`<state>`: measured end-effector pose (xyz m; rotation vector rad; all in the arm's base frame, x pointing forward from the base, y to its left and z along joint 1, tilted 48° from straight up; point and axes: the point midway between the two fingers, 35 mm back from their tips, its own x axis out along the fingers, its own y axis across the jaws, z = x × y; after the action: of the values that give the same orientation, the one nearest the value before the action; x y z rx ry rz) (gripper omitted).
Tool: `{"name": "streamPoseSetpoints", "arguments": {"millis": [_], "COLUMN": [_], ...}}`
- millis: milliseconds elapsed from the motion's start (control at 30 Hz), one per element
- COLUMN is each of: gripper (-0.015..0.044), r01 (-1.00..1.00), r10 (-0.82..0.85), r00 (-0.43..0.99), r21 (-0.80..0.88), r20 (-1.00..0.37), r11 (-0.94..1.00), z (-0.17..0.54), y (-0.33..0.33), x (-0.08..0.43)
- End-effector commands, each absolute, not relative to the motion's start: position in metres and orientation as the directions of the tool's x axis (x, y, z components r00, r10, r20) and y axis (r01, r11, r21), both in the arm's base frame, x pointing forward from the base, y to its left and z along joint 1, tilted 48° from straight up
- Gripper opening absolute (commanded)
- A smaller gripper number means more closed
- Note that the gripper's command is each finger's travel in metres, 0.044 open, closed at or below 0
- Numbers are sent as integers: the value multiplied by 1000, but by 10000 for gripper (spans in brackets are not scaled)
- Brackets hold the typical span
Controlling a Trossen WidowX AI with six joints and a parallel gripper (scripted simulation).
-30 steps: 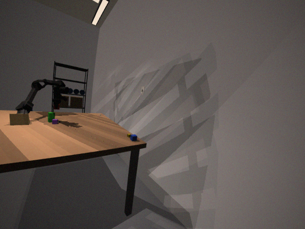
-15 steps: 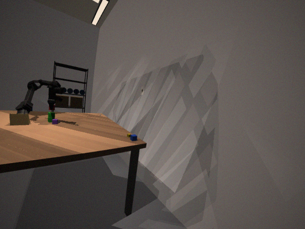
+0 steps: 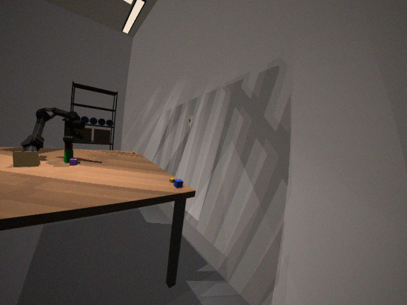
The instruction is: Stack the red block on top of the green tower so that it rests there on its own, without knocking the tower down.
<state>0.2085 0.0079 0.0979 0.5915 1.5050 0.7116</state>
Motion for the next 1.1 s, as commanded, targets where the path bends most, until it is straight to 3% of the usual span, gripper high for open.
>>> {"name": "streamPoseSetpoints", "arguments": {"millis": [0, 667, 1067], "gripper": [0, 0, 315], "r01": [-50, -50, -54], "r10": [738, 738, 736], "r00": [-58, -58, -61], "r21": [740, 740, 739], "r20": [-672, -672, -674], "r11": [670, 671, 672], "z": [97, 98, 97], "y": [9, 8, 9], "x": [209, 209, 208]}}
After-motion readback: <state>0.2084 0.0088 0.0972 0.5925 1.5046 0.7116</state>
